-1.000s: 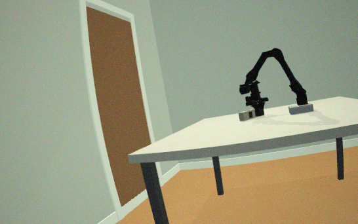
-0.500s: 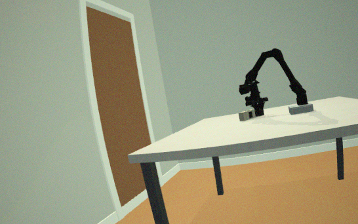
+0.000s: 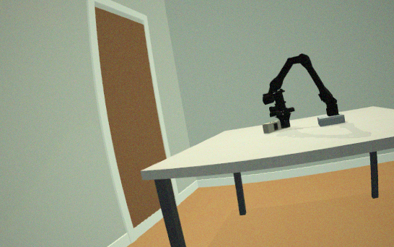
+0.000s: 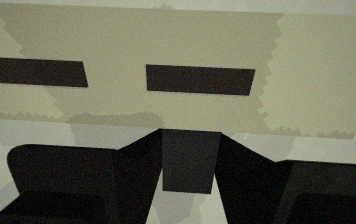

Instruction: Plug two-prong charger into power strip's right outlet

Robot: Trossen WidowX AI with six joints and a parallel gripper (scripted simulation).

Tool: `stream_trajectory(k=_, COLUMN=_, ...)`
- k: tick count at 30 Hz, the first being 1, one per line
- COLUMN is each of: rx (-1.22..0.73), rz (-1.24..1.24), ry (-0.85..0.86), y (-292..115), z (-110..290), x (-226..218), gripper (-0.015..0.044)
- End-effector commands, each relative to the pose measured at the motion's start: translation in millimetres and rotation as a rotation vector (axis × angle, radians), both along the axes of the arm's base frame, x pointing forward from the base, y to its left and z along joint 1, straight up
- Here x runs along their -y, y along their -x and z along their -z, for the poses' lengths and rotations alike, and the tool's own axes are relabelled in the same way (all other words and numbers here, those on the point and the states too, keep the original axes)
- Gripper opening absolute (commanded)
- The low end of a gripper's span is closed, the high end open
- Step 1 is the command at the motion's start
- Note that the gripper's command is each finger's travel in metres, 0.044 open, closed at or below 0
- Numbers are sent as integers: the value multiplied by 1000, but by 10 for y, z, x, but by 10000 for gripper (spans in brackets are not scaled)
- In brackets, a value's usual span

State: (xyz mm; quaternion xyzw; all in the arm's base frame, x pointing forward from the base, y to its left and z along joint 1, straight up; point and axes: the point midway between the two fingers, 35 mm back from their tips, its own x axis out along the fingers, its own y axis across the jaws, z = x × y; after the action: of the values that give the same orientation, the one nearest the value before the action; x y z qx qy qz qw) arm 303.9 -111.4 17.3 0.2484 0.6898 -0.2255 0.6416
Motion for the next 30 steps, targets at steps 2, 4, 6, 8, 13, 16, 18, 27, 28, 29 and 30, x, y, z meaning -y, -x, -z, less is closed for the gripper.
stream_trajectory(k=2, rx=31, rz=2, ry=25, y=-104, z=-5, x=90, gripper=0)
stream_trajectory(k=4, rx=31, rz=2, ry=25, y=-103, z=-4, x=90, gripper=0)
stream_trajectory(k=6, rx=31, rz=2, ry=25, y=-102, z=-4, x=89, gripper=0)
stream_trajectory(k=8, rx=31, rz=2, ry=25, y=-100, z=-4, x=87, gripper=0)
stream_trajectory(k=13, rx=31, rz=2, ry=25, y=-95, z=-2, x=83, gripper=0)
stream_trajectory(k=16, rx=31, rz=2, ry=25, y=-92, z=-2, x=81, gripper=0)
stream_trajectory(k=18, rx=31, rz=2, ry=25, y=-90, z=-1, x=79, gripper=0)
stream_trajectory(k=27, rx=31, rz=2, ry=25, y=-81, z=-1, x=72, gripper=0)
stream_trajectory(k=28, rx=31, rz=2, ry=25, y=-80, z=-1, x=71, gripper=0)
stream_trajectory(k=29, rx=31, rz=2, ry=25, y=-79, z=-1, x=70, gripper=0)
stream_trajectory(k=30, rx=31, rz=2, ry=25, y=-78, z=-2, x=69, gripper=0)
